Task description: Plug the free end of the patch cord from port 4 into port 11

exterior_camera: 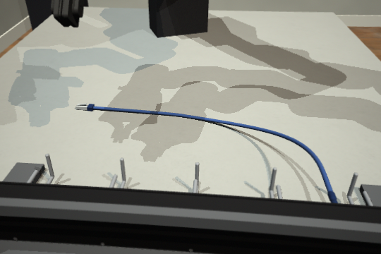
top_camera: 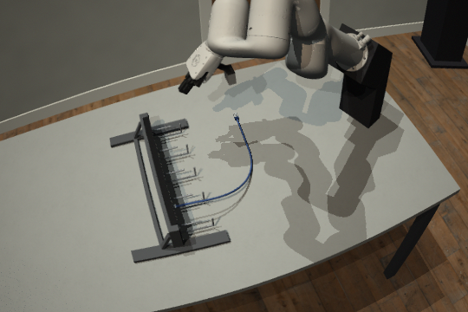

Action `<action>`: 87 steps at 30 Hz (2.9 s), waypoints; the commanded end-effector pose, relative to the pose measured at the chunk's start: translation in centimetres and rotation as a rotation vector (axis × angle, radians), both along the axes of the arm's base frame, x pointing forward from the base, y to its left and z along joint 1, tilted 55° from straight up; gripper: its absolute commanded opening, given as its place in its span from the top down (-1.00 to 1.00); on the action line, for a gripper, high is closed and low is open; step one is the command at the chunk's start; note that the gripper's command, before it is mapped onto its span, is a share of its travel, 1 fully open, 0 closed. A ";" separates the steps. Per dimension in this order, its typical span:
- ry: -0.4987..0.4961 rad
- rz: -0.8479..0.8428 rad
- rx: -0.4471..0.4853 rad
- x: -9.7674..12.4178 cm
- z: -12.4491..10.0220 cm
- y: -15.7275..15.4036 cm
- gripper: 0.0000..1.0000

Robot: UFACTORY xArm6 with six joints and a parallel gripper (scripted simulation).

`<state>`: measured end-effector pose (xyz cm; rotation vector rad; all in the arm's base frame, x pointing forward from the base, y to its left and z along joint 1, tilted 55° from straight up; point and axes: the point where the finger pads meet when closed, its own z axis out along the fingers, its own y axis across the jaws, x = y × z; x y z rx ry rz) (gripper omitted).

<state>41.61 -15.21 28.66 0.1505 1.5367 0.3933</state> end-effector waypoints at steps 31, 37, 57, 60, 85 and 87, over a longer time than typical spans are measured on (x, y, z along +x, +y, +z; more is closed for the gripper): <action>0.145 0.285 -0.940 -5.5 -8.7 -1.0 1.00; 0.151 0.383 -1.135 -7.2 -10.5 -1.5 1.00; 0.120 0.625 -1.517 -11.2 -14.0 -2.9 1.00; 0.120 0.625 -1.517 -11.2 -14.0 -2.9 1.00; 0.120 0.625 -1.517 -11.2 -14.0 -2.9 1.00; 0.120 0.625 -1.517 -11.2 -14.0 -2.9 1.00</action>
